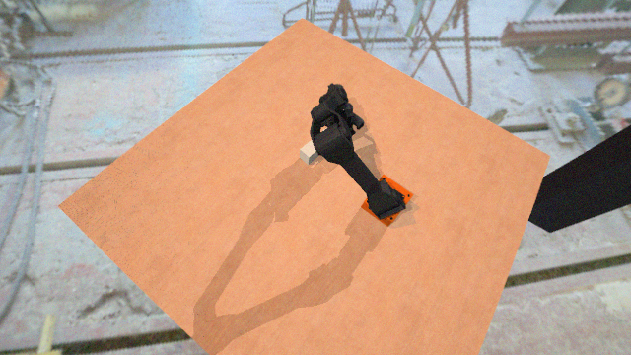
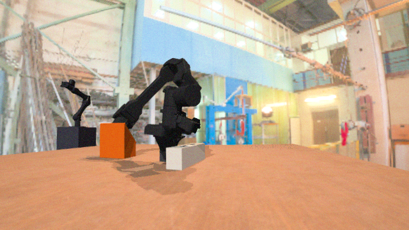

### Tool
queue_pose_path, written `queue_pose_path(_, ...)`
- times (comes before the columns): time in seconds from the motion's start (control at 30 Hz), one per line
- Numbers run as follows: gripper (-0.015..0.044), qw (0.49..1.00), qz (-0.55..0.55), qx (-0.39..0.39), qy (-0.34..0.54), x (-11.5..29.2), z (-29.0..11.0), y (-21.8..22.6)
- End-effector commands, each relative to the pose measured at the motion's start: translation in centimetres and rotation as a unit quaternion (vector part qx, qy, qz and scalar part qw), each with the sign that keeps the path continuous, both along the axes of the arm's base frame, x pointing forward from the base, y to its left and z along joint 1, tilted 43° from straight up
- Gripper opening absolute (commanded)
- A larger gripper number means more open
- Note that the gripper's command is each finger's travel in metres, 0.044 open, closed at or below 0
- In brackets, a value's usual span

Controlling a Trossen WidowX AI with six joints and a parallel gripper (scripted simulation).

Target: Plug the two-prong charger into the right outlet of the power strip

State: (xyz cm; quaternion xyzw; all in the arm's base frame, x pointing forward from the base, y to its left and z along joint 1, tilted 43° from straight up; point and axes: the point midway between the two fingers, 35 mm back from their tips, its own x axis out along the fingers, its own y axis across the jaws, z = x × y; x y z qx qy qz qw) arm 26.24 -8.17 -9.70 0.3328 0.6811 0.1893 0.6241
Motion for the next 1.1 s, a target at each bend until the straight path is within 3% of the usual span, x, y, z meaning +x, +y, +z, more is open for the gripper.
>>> queue_pose_path(0.0, 0.0000, 1.000, -0.001, -0.007, -0.017, 1.32, -0.05, -0.32)
queue_pose_path(1.07, 0.0000, 1.000, -0.001, -0.007, -0.017, 1.79, -0.04, -0.41)
